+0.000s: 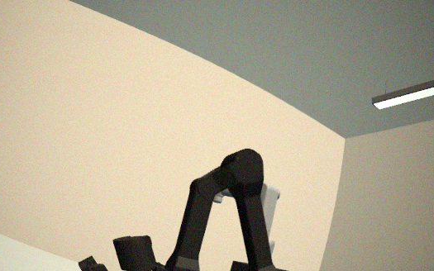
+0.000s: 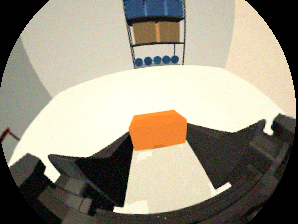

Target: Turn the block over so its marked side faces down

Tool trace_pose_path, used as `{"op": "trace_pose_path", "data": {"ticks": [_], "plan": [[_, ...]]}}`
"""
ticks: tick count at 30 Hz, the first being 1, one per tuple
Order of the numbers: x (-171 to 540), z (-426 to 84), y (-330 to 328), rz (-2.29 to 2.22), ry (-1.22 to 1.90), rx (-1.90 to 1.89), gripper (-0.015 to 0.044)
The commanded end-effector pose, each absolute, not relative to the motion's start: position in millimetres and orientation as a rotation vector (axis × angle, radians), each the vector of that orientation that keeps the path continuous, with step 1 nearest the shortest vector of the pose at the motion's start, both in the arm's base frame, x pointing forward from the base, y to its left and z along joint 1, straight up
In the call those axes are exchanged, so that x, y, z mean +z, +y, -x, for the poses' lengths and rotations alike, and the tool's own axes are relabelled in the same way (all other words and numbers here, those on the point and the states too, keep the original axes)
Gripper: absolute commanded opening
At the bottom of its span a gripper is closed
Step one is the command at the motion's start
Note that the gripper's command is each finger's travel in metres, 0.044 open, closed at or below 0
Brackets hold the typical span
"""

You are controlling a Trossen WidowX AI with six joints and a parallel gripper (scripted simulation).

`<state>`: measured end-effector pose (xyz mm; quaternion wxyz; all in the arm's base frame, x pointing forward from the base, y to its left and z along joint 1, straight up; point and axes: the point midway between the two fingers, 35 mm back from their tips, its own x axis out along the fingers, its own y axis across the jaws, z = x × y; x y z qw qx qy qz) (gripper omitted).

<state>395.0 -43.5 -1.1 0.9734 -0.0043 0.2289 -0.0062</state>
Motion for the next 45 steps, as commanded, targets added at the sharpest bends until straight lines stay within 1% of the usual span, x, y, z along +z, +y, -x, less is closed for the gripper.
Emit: {"op": "trace_pose_path", "data": {"ticks": [1,20,37,45], "plan": [[-1.9,-386.6,-42.1,0.002,0.422,-0.008,0.0000],[1.9,-385.0,-41.9,0.003,0.387,-0.008,0.0000],[1.9,-385.0,-41.9,0.003,0.387,-0.008,0.0440],[1.9,-385.0,-41.9,0.003,0.387,-0.008,0.0440]]}}
